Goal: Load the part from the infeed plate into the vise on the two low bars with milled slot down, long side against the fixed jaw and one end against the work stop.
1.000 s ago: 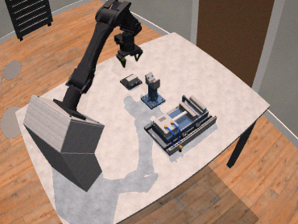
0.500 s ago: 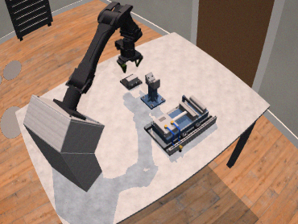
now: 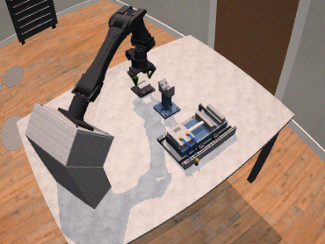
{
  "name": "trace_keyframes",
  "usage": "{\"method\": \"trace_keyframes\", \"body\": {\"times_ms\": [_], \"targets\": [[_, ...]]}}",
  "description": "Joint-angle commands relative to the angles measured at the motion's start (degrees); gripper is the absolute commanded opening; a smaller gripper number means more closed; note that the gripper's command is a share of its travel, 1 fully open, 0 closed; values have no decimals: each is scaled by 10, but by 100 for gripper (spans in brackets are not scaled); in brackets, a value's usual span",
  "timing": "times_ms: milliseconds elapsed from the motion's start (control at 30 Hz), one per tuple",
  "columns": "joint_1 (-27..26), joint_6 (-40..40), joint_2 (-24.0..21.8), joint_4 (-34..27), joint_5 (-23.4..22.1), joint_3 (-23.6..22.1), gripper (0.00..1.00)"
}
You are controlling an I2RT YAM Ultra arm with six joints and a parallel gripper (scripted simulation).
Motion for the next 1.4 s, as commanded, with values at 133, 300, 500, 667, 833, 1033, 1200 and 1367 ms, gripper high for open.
{"method": "trace_keyframes", "body": {"times_ms": [133,300,500,667,833,1033,1200,1367], "targets": [[-4,-4,8,28,-10,20,81],[-7,-6,28,40,-12,25,81],[-11,-7,36,52,-14,30,81],[-6,-7,48,57,-15,34,81],[-11,-9,60,65,-16,38,81],[-12,-9,72,72,-17,42,81],[-13,-9,77,74,-18,45,81],[-15,-10,89,74,-18,48,81]]}}
